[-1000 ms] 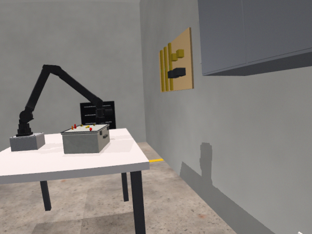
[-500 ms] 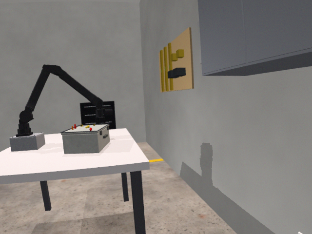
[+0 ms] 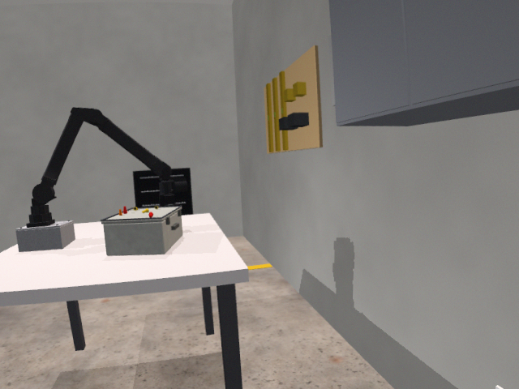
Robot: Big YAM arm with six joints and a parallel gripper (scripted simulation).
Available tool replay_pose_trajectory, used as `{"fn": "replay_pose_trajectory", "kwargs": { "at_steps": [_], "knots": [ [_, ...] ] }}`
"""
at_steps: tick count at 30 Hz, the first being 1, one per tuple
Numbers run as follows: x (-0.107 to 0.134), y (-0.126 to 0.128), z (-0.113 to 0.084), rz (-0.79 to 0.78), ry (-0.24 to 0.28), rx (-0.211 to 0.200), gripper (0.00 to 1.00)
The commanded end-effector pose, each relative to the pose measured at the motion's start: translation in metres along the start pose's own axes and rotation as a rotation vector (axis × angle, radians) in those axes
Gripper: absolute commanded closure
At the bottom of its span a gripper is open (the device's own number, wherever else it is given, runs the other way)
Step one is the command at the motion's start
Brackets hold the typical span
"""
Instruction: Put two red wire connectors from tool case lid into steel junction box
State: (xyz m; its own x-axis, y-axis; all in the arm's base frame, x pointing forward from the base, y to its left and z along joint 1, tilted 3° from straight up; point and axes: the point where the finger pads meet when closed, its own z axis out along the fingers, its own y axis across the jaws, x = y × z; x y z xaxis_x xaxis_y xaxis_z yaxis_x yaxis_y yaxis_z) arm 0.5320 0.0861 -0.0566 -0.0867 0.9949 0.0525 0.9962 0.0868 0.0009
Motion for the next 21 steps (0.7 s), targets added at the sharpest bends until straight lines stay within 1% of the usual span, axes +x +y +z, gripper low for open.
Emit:
{"fn": "replay_pose_trajectory", "kwargs": {
  "at_steps": [1, 10, 21],
  "knots": [
    [0.008, 0.02, -0.006, -0.001, 0.001, -0.043, 0.9],
    [0.008, 0.019, -0.005, -0.001, 0.001, -0.043, 0.9],
    [0.007, 0.007, 0.02, 0.0, -0.001, -0.013, 0.9]
  ]
}}
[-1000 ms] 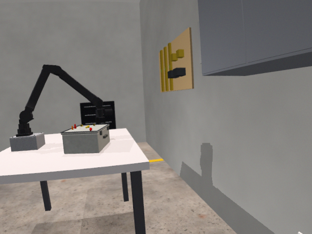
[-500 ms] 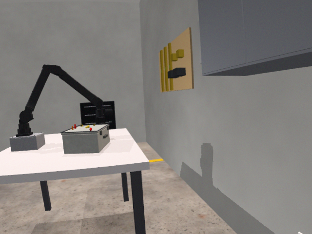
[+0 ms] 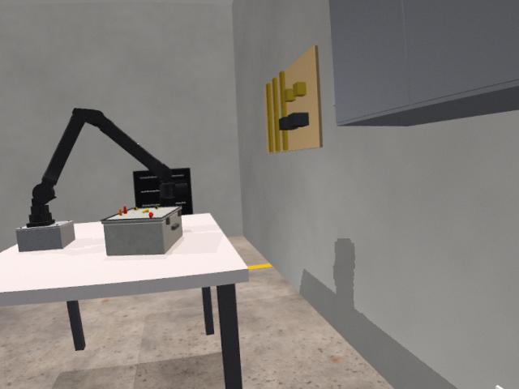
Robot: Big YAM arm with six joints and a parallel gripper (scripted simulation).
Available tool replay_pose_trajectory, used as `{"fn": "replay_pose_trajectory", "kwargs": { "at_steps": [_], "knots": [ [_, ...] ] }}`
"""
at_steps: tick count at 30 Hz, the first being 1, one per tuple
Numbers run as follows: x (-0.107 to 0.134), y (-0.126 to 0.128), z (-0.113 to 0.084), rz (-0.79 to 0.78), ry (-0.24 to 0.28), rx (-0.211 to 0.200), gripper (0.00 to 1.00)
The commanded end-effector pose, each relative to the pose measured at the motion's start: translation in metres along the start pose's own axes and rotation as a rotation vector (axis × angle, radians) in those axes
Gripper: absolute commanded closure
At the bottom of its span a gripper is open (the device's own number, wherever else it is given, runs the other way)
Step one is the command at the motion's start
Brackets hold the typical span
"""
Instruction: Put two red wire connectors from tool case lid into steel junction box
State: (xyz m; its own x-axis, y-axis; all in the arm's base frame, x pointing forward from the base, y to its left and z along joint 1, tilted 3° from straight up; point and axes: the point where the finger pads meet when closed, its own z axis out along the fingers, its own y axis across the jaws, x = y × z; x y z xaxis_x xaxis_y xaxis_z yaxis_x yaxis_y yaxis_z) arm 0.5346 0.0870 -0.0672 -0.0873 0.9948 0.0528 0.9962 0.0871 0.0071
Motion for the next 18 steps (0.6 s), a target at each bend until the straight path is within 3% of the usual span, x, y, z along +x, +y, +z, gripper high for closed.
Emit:
{"fn": "replay_pose_trajectory", "kwargs": {
  "at_steps": [1, 5, 14, 18],
  "knots": [
    [0.007, 0.003, 0.01, 0.001, -0.002, -0.005, 0.9],
    [0.007, 0.002, 0.01, 0.001, -0.002, -0.004, 0.9],
    [0.008, 0.013, -0.01, 0.001, 0.001, -0.043, 0.9],
    [0.008, 0.013, -0.007, 0.001, 0.0, -0.038, 0.9]
  ]
}}
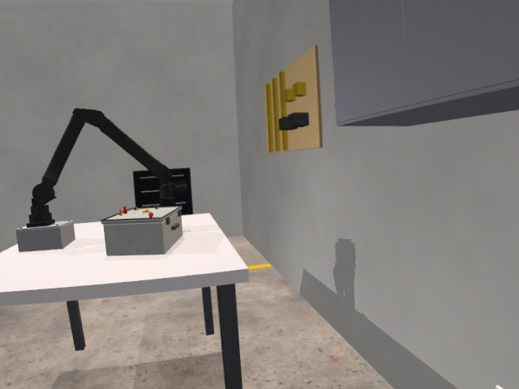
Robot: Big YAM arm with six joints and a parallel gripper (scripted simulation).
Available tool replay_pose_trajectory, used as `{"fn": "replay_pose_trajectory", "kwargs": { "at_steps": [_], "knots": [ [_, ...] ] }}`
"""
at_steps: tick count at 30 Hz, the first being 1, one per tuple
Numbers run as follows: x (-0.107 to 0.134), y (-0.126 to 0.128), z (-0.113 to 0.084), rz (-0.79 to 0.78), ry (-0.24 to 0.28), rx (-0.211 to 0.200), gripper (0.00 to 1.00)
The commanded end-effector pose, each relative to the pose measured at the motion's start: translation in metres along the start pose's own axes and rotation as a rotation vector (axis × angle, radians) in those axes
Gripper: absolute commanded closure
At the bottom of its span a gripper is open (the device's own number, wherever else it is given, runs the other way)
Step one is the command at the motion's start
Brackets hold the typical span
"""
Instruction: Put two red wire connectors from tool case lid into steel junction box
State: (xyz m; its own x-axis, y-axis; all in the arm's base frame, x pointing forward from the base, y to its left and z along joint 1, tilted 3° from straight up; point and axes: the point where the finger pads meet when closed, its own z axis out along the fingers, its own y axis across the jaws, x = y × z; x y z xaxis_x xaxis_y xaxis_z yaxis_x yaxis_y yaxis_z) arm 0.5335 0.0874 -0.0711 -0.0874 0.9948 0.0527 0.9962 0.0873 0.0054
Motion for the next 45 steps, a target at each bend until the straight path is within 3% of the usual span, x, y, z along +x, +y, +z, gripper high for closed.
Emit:
{"fn": "replay_pose_trajectory", "kwargs": {
  "at_steps": [1, 7, 8, 45],
  "knots": [
    [0.007, 0.013, -0.009, 0.002, 0.0, -0.036, 0.9],
    [0.007, 0.011, -0.003, 0.002, -0.001, -0.025, 0.9],
    [0.007, 0.011, -0.002, 0.002, -0.001, -0.023, 0.71],
    [0.006, 0.01, 0.001, 0.003, -0.001, -0.018, 0.71]
  ]
}}
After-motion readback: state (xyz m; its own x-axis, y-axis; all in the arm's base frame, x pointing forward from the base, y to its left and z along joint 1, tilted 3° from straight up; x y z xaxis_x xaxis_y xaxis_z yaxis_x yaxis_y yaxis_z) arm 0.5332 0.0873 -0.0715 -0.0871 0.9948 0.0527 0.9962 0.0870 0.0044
